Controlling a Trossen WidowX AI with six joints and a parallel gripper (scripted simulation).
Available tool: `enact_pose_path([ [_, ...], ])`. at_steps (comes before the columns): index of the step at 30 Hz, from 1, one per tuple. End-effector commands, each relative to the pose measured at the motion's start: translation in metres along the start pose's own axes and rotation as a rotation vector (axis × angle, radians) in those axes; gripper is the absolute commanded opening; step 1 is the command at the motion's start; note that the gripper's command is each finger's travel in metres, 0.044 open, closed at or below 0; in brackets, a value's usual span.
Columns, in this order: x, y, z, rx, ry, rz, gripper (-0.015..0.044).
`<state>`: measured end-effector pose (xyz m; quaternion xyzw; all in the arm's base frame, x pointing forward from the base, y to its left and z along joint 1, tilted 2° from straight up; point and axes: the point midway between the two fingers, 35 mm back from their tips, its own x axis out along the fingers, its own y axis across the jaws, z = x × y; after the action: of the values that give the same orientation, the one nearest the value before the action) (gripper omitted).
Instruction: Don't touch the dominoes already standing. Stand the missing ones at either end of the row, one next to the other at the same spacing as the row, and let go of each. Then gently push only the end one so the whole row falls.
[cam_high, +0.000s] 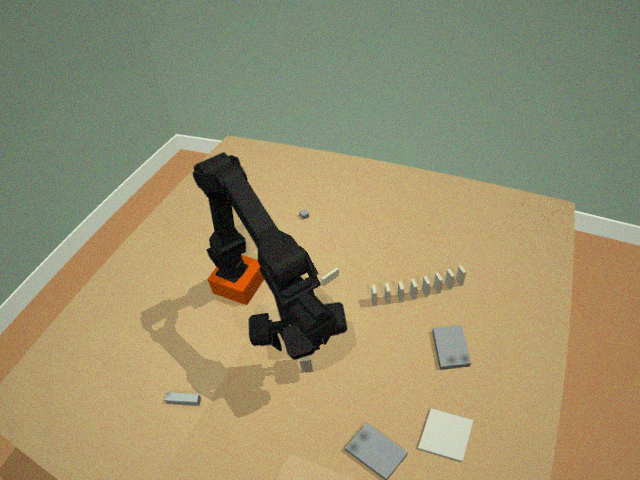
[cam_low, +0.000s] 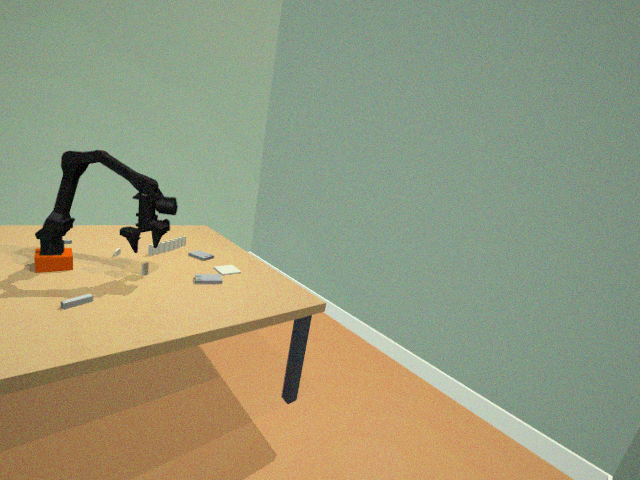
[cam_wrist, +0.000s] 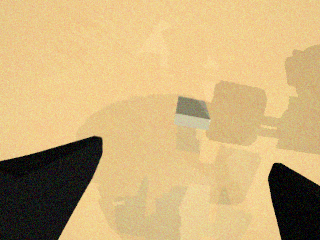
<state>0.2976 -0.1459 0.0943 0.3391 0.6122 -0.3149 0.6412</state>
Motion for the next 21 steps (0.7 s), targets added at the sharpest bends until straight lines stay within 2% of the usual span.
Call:
enact_pose_path([
  [1,-0.001,-0.001,0.0,0.022,-0.009,-0.009,0.044],
  [9,0.061,-0.002,0.001,0.022,-0.009,-0.009,0.044],
  [21,0.075,-0.002,0.0,0.022,-0.009,-0.009,0.044],
])
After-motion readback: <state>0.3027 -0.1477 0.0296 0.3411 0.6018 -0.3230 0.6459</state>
